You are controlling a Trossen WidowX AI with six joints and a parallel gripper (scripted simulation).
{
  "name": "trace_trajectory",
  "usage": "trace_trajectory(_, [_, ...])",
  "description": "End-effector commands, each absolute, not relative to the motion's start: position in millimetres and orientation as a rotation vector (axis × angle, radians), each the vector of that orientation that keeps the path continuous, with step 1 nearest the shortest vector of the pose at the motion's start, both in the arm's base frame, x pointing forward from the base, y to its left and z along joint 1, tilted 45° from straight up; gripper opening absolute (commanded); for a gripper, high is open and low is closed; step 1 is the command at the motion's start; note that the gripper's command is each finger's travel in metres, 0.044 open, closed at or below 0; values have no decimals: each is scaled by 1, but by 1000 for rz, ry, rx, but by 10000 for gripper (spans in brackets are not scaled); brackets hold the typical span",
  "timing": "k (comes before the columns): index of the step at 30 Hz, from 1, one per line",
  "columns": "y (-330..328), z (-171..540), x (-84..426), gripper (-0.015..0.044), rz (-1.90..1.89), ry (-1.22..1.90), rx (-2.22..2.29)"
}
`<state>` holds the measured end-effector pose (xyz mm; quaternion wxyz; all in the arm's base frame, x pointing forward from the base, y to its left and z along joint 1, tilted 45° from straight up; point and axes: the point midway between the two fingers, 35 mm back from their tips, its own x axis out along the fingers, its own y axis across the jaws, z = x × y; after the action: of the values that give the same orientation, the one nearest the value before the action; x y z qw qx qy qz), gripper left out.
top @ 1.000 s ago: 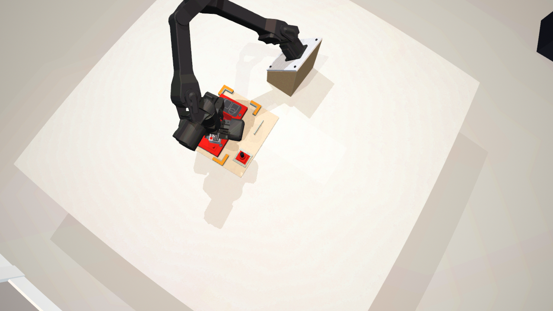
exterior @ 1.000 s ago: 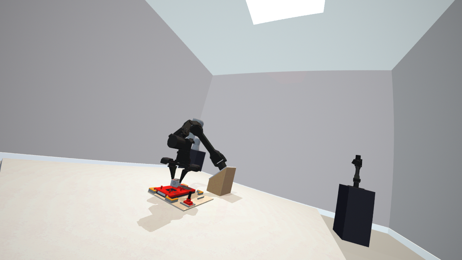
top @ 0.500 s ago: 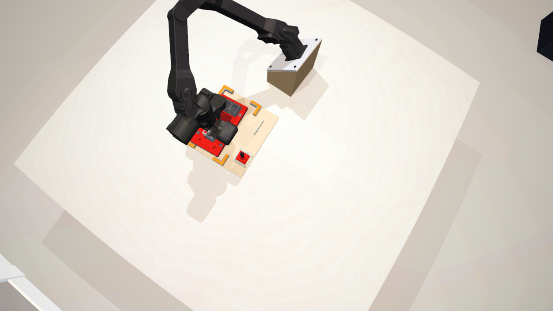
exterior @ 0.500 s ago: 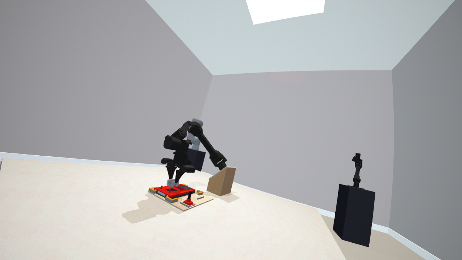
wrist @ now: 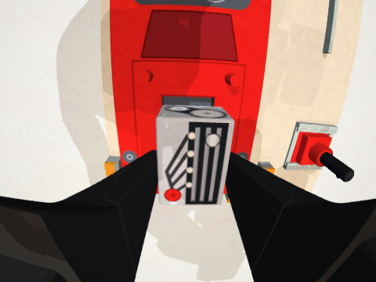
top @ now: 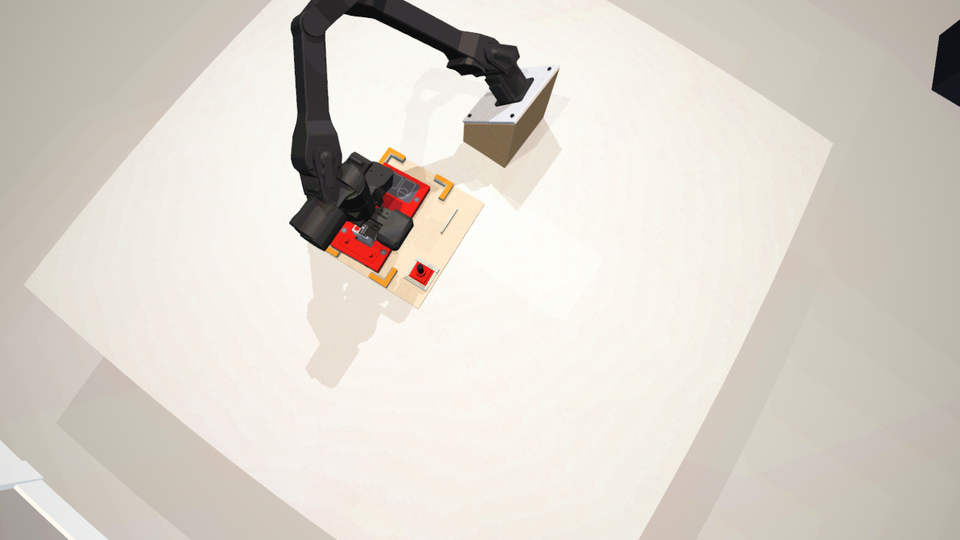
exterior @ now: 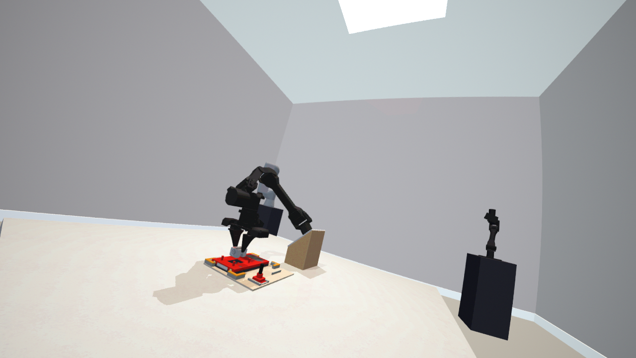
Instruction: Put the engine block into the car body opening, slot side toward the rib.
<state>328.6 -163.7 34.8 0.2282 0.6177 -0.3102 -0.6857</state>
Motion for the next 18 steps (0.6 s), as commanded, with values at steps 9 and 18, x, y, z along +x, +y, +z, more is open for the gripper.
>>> trace_trajectory(9, [-164, 36, 329, 159, -1886, -834, 1687])
trace_trajectory(18, [-165, 36, 329, 159, -1890, -797, 1666])
